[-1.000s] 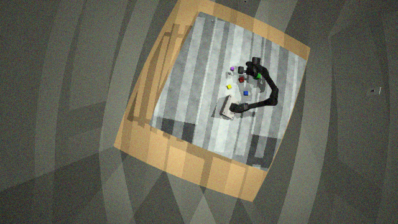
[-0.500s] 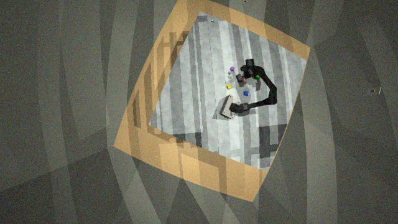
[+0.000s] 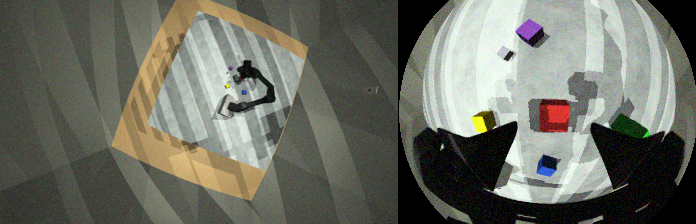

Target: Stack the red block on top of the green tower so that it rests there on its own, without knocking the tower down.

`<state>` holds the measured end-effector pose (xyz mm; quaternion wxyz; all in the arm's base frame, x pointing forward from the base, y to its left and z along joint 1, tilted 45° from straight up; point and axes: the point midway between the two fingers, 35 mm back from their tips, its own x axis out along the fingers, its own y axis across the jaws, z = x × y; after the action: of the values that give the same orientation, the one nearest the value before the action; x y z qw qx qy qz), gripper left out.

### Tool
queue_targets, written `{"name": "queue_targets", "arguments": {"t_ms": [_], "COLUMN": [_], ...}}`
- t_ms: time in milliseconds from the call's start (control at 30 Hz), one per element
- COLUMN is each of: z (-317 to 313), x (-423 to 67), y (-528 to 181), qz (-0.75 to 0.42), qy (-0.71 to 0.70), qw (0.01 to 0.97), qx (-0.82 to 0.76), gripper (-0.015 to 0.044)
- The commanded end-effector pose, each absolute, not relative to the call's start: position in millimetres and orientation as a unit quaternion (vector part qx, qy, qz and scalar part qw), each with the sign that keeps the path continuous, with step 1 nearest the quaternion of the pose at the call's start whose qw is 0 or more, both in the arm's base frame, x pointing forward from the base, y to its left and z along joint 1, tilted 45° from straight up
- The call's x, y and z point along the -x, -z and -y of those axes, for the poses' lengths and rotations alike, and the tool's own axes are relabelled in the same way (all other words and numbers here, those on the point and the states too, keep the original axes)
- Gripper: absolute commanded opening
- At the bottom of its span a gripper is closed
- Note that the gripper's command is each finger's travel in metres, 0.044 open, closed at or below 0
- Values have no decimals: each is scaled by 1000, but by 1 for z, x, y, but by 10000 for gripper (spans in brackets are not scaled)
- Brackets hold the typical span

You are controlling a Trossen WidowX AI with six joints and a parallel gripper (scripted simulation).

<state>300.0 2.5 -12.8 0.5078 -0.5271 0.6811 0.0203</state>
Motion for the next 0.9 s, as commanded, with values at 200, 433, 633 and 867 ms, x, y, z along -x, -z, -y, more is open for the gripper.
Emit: {"name": "queue_targets", "arguments": {"t_ms": [200, 433, 633, 867], "z": [5, 13, 20, 28], "x": [-300, -302, -302, -303], "y": [21, 29, 36, 44], "qz": [-678, -678, -678, -678], "qy": [-22, -22, -22, -21], "qw": [507, 507, 507, 507], "qx": [532, 532, 532, 532], "gripper": [440, 440, 440, 440]}}
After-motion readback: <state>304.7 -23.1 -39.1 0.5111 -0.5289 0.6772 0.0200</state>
